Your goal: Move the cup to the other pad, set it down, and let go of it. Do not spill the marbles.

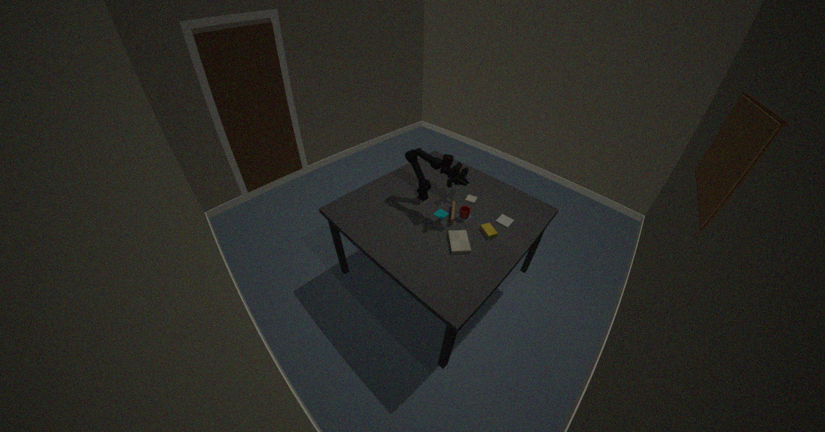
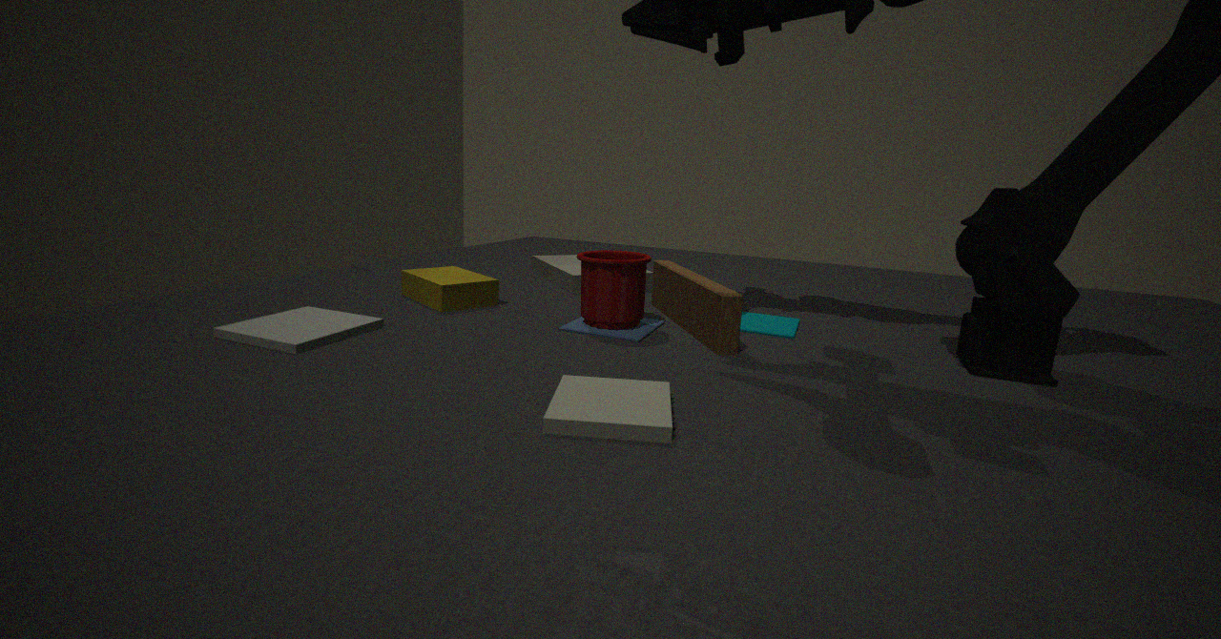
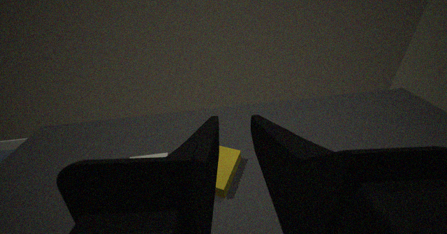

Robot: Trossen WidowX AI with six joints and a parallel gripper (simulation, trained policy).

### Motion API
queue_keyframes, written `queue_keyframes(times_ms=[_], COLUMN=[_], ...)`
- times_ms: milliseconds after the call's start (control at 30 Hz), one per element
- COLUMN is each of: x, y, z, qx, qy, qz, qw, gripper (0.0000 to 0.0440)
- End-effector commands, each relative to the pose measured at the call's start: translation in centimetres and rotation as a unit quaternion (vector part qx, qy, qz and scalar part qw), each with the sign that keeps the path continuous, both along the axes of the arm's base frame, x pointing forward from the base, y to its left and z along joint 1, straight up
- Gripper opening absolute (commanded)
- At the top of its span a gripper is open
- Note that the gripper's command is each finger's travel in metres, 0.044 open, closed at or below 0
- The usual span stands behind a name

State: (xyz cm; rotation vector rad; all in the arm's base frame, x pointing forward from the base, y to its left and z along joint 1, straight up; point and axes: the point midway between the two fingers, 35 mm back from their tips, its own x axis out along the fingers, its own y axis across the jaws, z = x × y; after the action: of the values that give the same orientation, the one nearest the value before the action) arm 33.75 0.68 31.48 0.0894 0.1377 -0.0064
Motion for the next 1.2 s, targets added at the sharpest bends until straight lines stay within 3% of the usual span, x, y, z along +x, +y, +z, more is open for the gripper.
queue_keyframes(times_ms=[0, 600, 1167], x=[0.5, 2.1, 3.1], y=[0.2, 1.2, 2.3], z=[0.0, -0.6, -1.4], qx=[0.018, 0.092, 0.17], qy=[0.022, 0.122, 0.222], qz=[0.001, -0.006, -0.034], qw=[1.0, 0.988, 0.959], gripper=[0.0115, 0.0095, 0.0102])
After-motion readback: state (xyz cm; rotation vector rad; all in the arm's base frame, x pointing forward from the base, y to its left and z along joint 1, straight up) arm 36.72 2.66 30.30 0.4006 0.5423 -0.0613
